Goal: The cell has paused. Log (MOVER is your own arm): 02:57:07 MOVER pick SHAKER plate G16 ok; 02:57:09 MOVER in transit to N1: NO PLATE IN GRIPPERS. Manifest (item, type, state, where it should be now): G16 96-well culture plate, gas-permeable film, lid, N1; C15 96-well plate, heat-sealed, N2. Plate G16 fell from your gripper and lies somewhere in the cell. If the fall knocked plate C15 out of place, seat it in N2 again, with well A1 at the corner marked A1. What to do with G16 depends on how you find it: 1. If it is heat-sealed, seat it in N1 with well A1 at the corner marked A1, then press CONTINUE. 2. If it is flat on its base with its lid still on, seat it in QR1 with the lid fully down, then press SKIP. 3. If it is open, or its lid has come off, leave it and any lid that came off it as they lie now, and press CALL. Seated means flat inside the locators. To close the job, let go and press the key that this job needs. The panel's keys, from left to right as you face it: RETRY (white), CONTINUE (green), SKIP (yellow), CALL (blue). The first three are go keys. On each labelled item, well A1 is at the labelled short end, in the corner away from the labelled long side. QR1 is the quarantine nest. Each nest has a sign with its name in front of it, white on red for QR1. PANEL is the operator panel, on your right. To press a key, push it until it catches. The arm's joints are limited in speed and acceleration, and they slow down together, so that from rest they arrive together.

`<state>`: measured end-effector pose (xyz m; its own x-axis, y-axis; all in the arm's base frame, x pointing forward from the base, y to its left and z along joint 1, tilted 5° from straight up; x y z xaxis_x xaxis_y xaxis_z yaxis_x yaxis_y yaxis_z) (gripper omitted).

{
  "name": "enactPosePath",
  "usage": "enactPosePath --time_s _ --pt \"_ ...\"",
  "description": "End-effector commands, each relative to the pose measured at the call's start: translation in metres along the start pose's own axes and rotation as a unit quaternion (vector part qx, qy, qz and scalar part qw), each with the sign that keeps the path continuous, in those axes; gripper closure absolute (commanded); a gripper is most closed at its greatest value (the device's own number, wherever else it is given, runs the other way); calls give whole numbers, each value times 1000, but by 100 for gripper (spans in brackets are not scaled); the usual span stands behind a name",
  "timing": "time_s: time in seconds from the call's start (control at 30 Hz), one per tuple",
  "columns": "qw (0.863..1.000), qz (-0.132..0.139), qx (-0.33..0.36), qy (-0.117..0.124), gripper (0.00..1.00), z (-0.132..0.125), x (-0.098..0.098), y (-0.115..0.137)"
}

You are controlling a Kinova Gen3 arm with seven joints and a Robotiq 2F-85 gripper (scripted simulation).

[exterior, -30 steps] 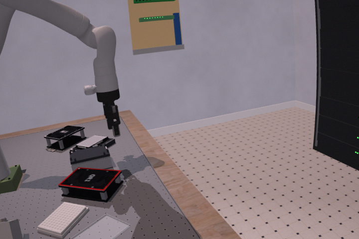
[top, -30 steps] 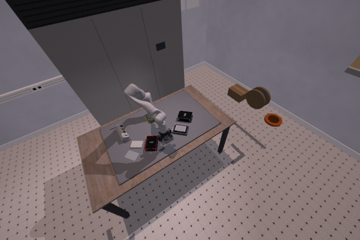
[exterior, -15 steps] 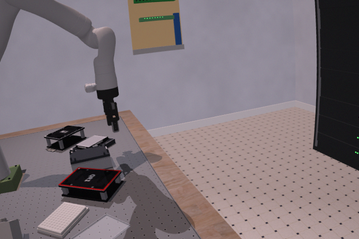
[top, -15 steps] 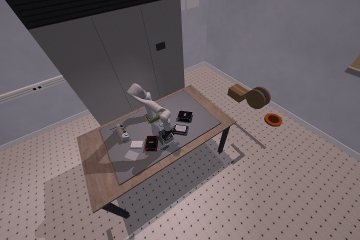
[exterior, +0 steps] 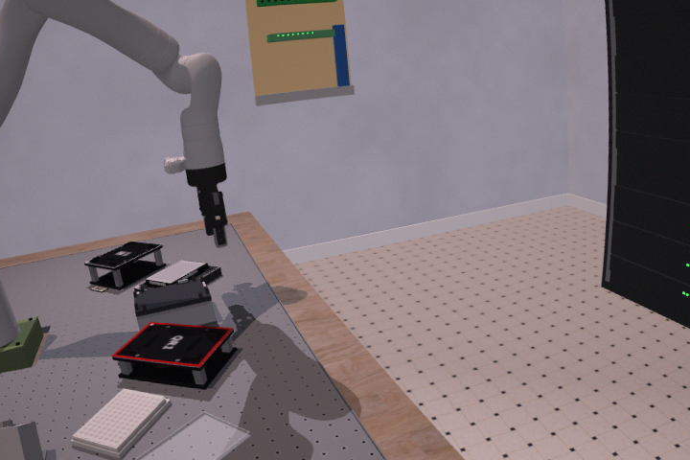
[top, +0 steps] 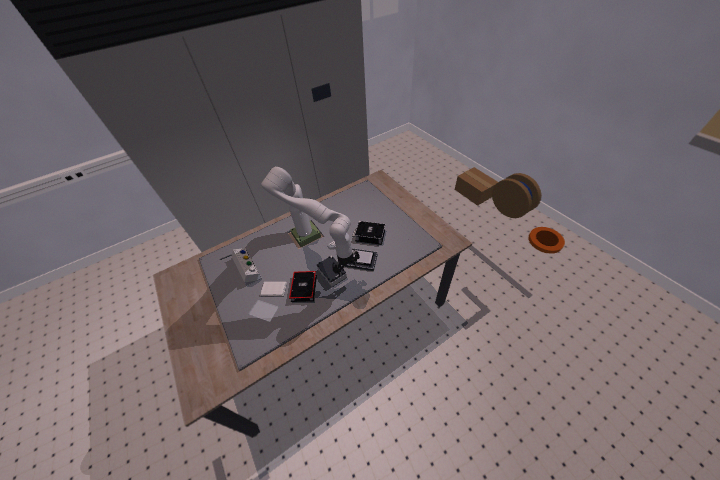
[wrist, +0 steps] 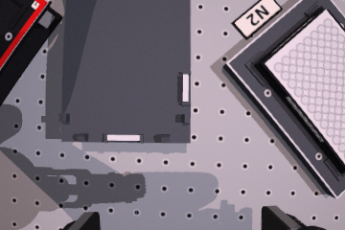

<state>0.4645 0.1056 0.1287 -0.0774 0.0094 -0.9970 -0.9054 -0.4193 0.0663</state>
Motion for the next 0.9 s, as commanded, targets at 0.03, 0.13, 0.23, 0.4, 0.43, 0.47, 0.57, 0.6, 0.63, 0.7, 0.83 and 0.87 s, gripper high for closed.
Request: enactPosePath --time_s 0.03,0.13,0.23,0.4,0.43,0.47,0.57,0.6,0.63,0.7,0.83,0.87 --pt "1000 0 -27 0 0 14 0 -4" --pt "996 0 -87 0 0 24 0 -4" --pt "989 0 -147 0 0 34 0 -4" --pt "985 0 -172 0 0 50 0 -4" --pt "985 0 -172 0 0 54 0 -4" --pt "985 0 -172 0 0 57 0 -4" --pt "985 0 -172 0 0 60 0 -5" --pt "985 0 -172 0 0 64 0 -5" --pt "985 0 -172 0 0 67 0 -5" --pt "985 0 -172 0 0 74 0 -5" --pt "985 0 -172 0 0 87 0 -5" --pt "985 0 -172 0 0 90 0 -5"
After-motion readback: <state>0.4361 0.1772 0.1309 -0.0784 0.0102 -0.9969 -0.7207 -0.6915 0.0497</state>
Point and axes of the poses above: the point where the finger pads meet when closed, its own x axis out along the fingers, its own z axis across the jaws, y = z × x, the point moved 6 cm from there along -x, back along the fingers, and after that the axes turned 11 degrees about -x, right-handed, at the moved point
